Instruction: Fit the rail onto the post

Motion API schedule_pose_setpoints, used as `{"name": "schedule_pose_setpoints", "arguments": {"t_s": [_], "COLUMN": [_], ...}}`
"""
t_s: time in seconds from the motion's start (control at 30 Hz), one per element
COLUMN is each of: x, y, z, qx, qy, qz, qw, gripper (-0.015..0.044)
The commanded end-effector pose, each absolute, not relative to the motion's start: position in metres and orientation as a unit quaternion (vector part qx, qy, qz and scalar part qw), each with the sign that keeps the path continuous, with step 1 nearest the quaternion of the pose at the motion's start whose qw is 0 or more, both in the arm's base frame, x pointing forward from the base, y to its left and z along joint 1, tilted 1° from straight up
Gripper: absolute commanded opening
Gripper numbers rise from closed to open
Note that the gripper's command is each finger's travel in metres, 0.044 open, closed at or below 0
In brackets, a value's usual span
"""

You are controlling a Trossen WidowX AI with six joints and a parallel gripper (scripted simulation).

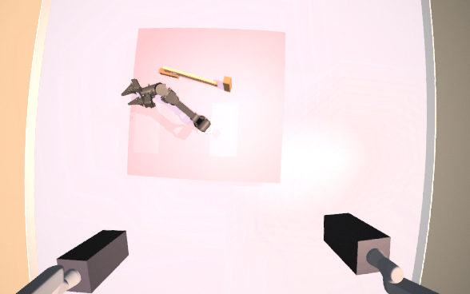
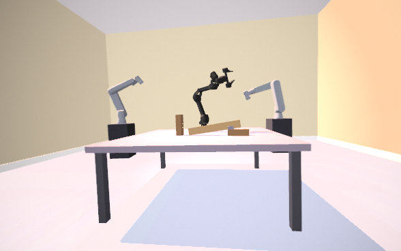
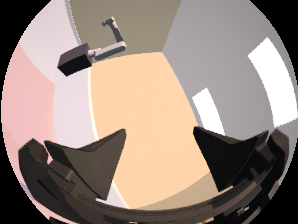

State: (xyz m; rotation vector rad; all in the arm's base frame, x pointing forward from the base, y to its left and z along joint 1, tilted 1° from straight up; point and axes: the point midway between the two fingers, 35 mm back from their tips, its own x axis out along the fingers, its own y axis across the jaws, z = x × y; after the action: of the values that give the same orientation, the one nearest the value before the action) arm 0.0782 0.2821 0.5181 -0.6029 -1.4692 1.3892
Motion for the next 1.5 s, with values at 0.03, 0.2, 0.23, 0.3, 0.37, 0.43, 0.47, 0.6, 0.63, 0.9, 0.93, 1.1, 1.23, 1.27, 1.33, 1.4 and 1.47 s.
{"name": "schedule_pose_setpoints", "arguments": {"t_s": [0.03,0.2,0.23,0.3,0.37,0.43,0.47,0.6,0.63,0.9,0.93,1.1,1.23,1.27,1.33,1.4,1.47], "x": [0.088,0.163,0.179,0.21,0.24,0.268,0.282,0.332,0.342,0.401,0.404,0.407,0.394,0.389,0.377,0.362,0.353], "y": [0.286,0.304,0.306,0.307,0.304,0.298,0.294,0.271,0.263,0.183,0.171,0.105,0.052,0.039,0.015,-0.009,-0.022], "z": [0.515,0.488,0.481,0.465,0.447,0.428,0.418,0.373,0.362,0.267,0.255,0.202,0.167,0.159,0.146,0.135,0.129], "qx": [-0.254,-0.297,-0.307,-0.325,-0.344,-0.362,-0.371,-0.403,-0.411,-0.455,-0.459,-0.469,-0.464,-0.461,-0.453,-0.441,-0.433], "qy": [-0.592,-0.483,-0.458,-0.408,-0.356,-0.302,-0.274,-0.16,-0.131,0.111,0.141,0.29,0.402,0.429,0.48,0.531,0.559], "qz": [0.573,0.567,0.564,0.556,0.547,0.536,0.53,0.505,0.498,0.446,0.44,0.414,0.401,0.4,0.399,0.401,0.403], "qw": [0.507,0.598,0.615,0.647,0.675,0.7,0.711,0.746,0.752,0.763,0.759,0.725,0.68,0.666,0.636,0.602,0.581], "gripper": [0.044,0.044,0.044,0.044,0.044,0.044,0.044,0.044,0.044,0.044,0.044,0.044,0.044,0.044,0.044,0.044,0.044]}}
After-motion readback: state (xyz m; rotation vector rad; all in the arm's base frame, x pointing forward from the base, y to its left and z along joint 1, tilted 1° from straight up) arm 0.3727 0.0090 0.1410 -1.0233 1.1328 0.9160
